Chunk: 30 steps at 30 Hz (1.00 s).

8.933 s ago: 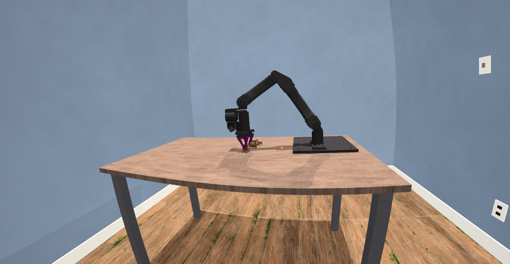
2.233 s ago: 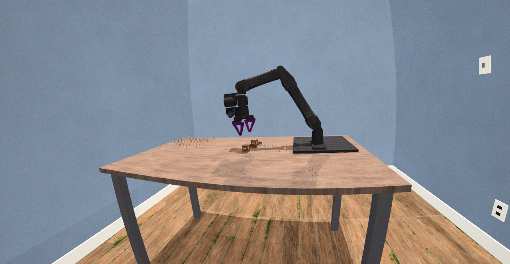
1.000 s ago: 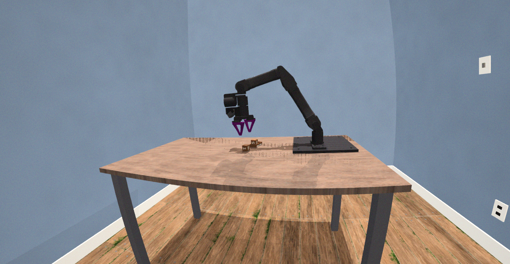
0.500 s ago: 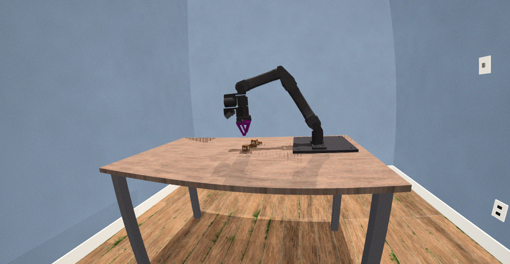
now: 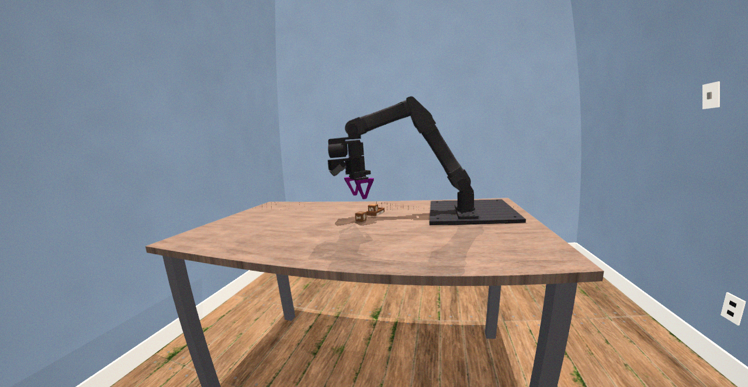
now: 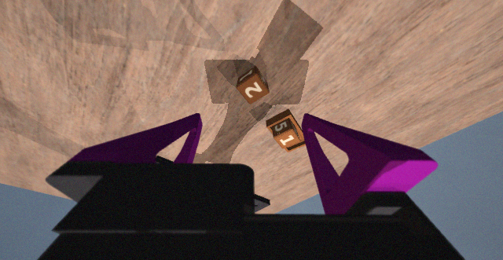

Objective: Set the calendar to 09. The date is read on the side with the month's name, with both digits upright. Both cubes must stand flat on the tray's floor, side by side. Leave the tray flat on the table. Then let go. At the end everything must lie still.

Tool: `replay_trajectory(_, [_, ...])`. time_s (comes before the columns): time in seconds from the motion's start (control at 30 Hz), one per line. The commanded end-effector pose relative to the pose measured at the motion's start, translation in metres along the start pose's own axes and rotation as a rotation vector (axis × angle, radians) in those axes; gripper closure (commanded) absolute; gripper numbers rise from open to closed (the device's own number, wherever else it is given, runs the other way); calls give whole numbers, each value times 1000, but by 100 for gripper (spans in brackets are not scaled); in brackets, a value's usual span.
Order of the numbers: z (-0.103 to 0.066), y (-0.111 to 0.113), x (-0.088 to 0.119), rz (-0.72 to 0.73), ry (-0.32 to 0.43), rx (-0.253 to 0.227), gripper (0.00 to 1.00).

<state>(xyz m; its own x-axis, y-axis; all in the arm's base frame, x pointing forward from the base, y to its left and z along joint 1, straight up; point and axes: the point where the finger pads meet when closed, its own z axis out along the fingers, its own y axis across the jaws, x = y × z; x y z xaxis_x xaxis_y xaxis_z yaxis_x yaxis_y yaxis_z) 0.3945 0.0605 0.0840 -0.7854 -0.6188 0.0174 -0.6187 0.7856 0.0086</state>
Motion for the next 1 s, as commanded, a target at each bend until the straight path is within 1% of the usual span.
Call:
replay_trajectory(0.0, [-7,-1,-3,-191,-22,15,0])
replay_trajectory(0.2, [-6,-1,-3,-406,-20,18,0])
replay_trajectory(0.23, [-6,-1,-3,-420,-20,18,0])
replay_trajectory(0.3, [-5,-1,-3,-510,-19,19,0])
replay_trajectory(0.33, [-5,-1,-3,-516,-19,19,0])
replay_trajectory(0.4, [-5,-1,-3,-579,-19,20,0])
replay_trajectory(0.63, [-4,0,-3,-622,-18,20,0])
replay_trajectory(0.67, [-4,0,-3,-622,-18,20,53])
replay_trajectory(0.97, [-4,0,-3,-622,-18,20,53])
